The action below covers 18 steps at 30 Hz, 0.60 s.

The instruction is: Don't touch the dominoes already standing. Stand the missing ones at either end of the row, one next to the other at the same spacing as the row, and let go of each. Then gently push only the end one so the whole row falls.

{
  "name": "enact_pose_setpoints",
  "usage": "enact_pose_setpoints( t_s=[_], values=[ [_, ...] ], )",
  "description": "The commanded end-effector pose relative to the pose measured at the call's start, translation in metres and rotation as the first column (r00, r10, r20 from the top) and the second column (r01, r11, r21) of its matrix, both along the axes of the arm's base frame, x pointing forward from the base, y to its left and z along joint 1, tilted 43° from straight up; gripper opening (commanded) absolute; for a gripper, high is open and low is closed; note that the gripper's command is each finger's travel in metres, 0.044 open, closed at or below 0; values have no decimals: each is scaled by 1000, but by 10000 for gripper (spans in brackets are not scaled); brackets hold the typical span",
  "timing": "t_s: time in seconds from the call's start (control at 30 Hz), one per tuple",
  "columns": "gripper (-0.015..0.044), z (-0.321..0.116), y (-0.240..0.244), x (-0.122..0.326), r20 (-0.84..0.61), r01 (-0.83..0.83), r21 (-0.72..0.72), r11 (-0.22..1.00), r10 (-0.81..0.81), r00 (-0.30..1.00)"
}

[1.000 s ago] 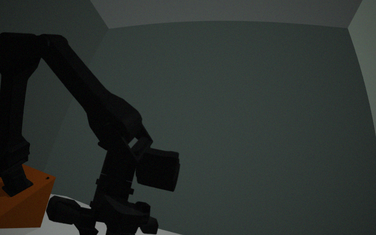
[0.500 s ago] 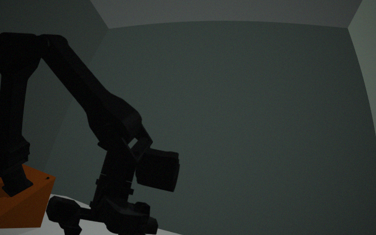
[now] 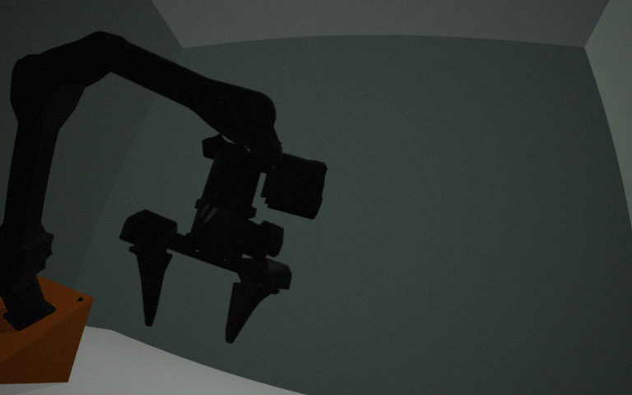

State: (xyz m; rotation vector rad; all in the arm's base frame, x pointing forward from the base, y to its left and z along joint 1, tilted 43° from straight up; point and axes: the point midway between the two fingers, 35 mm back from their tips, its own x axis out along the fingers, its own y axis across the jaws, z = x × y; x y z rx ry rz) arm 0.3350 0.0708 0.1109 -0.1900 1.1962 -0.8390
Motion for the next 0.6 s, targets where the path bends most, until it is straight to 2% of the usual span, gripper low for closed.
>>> enact_pose_setpoints(
  t_s=[0.0,0.07,0.13,0.27,0.4,0.57],
  values=[
    [440,10,6,-5,-5,15,1,1000,-15,1000],
    [440,10,2,-6,-41,-25,-4,1000,25,999],
    [440,10,-7,-10,-141,-138,-10,990,135,981],
    [440,8,-28,-21,-355,-378,17,925,359,863],
    [440,5,-47,-34,-539,-584,94,806,535,651],
    [440,-1,-70,-53,-698,-758,251,602,655,289]
  ],
)
